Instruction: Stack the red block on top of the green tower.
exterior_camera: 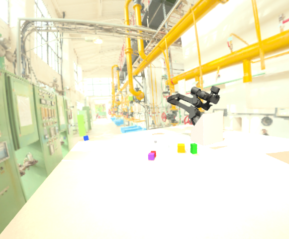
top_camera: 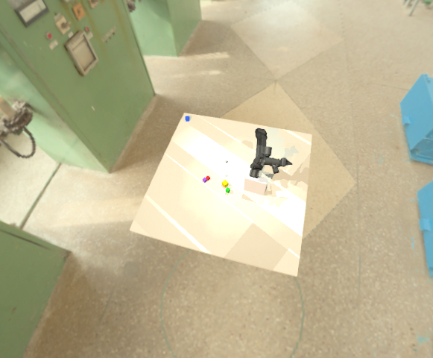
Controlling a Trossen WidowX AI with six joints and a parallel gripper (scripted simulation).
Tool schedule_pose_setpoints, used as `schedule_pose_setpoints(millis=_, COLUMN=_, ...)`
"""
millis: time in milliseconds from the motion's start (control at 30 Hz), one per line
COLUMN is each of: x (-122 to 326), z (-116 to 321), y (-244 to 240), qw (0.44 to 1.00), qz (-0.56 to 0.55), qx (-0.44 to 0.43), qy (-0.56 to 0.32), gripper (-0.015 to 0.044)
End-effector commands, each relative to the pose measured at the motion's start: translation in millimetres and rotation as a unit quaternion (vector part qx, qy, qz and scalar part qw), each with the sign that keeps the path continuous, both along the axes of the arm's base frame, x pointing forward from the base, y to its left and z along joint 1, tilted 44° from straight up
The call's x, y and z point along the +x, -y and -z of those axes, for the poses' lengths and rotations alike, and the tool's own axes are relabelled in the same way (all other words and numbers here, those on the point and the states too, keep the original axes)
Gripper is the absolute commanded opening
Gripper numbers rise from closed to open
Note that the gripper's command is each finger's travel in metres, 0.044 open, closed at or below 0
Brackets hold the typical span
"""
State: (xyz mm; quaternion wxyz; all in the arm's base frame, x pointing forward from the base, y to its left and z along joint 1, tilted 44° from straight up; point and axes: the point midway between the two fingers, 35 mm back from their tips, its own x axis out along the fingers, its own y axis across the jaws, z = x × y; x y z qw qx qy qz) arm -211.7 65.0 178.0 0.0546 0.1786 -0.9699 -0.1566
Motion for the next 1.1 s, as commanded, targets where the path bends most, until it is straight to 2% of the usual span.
schedule_pose_setpoints(millis=0, x=0, z=0, y=-2, qw=1.000, qz=0.004, qx=0.001, qy=-0.001, gripper=0.0426)
schedule_pose_setpoints(millis=233, x=-5, z=2, y=-92, qw=0.984, qz=0.171, qx=0.059, qy=-0.003, gripper=0.0440)
schedule_pose_setpoints(millis=467, x=22, z=18, y=-190, qw=0.929, qz=0.339, qx=0.136, qy=0.054, gripper=0.0440)
schedule_pose_setpoints(millis=800, x=113, z=64, y=-297, qw=0.806, qz=0.491, qx=0.236, qy=0.229, gripper=0.0440)
schedule_pose_setpoints(millis=1067, x=203, z=103, y=-335, qw=0.710, qz=0.517, qx=0.281, qy=0.386, gripper=0.0440)
